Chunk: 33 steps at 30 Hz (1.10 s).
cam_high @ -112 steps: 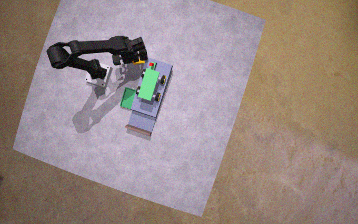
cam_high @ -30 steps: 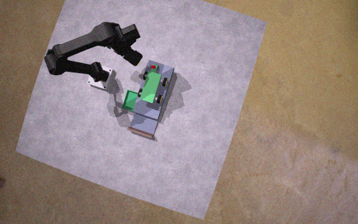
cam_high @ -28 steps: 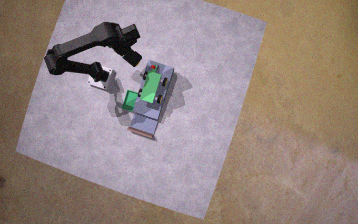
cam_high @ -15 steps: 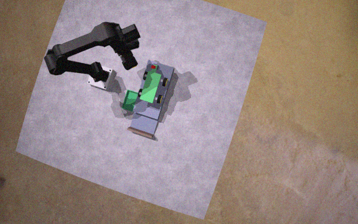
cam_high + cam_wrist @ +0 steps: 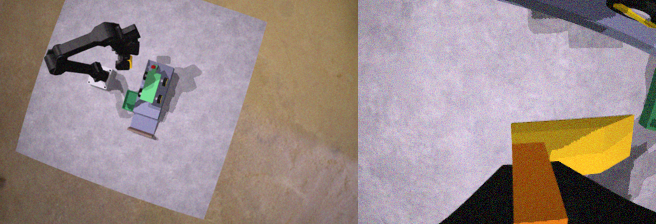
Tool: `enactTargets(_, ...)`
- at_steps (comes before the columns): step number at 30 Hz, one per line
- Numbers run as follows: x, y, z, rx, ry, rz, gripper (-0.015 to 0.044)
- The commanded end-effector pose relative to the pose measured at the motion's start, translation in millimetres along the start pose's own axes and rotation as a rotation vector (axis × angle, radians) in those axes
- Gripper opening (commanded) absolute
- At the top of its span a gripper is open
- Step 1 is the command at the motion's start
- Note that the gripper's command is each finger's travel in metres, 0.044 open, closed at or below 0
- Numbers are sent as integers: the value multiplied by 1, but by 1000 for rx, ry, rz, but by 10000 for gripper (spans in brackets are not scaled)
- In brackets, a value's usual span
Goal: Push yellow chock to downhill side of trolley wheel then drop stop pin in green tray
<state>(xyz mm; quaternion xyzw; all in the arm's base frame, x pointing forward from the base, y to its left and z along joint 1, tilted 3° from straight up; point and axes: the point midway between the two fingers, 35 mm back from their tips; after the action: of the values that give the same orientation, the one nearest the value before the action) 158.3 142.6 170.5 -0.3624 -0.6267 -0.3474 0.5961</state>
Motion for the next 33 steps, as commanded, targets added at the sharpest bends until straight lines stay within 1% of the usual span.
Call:
enactTargets(1, 0, 0, 1, -150, 4, 4, 0)
enactTargets(14, 0, 0, 0, -582, 5, 4, 0)
enactTargets(21, 0, 0, 0, -649, 5, 4, 0)
enactTargets(33, 0, 0, 1, -1060, 4, 3, 0)
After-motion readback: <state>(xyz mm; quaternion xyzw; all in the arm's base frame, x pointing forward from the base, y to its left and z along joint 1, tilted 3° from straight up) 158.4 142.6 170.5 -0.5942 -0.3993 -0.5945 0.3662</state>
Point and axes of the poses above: the point midway between the two fingers, 35 mm back from their tips, its own x axis back along the fingers, its own z axis across the jaws, y = z × x, and after that the axes turned 9 degrees about x, right-handed
